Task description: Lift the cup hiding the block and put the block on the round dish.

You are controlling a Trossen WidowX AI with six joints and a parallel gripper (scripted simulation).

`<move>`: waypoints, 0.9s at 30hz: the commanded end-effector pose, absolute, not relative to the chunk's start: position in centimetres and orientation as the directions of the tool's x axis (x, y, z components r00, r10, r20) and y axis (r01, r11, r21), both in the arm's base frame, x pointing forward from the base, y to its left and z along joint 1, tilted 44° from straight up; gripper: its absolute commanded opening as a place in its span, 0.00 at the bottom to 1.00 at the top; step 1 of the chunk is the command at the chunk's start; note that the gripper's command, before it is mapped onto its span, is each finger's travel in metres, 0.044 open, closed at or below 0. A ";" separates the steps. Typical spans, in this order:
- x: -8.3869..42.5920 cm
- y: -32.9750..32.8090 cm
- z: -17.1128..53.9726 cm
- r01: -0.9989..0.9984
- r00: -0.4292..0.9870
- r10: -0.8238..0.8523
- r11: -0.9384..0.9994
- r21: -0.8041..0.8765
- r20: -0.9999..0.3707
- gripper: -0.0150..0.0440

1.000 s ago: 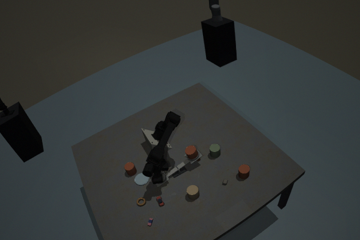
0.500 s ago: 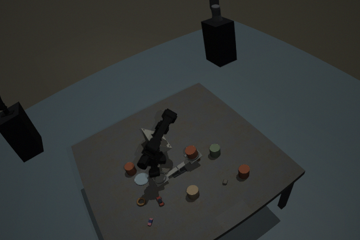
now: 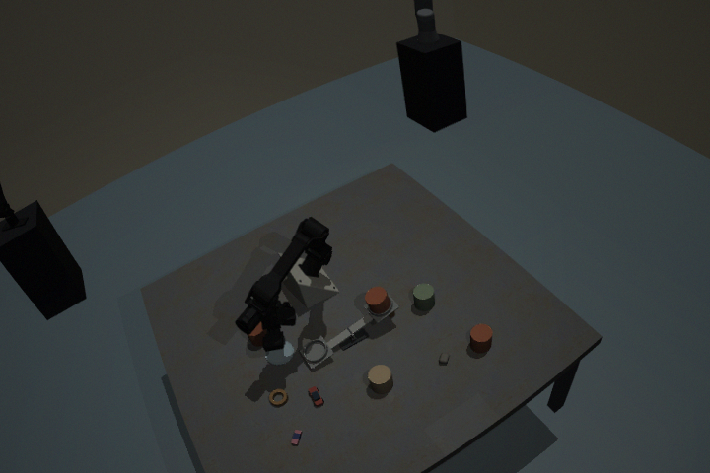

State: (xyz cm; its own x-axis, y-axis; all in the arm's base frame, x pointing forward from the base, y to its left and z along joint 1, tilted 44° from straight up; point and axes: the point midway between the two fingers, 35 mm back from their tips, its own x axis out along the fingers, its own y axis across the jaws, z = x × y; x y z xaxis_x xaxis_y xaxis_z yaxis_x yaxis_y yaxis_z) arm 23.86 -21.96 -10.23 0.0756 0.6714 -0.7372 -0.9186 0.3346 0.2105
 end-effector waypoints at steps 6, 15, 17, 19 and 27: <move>21.6 -22.0 -12.7 -0.920 0.070 0.677 0.328 0.215 -0.733 0.25; 21.9 -19.8 -15.1 -0.920 0.070 0.678 0.328 0.215 -0.732 0.25; 21.9 -19.2 -15.7 -0.920 0.071 0.678 0.327 0.215 -0.732 0.25; 21.9 -19.2 -15.7 -0.920 0.071 0.678 0.327 0.215 -0.732 0.25; 22.0 -18.7 -16.2 -0.920 0.071 0.678 0.327 0.215 -0.732 0.25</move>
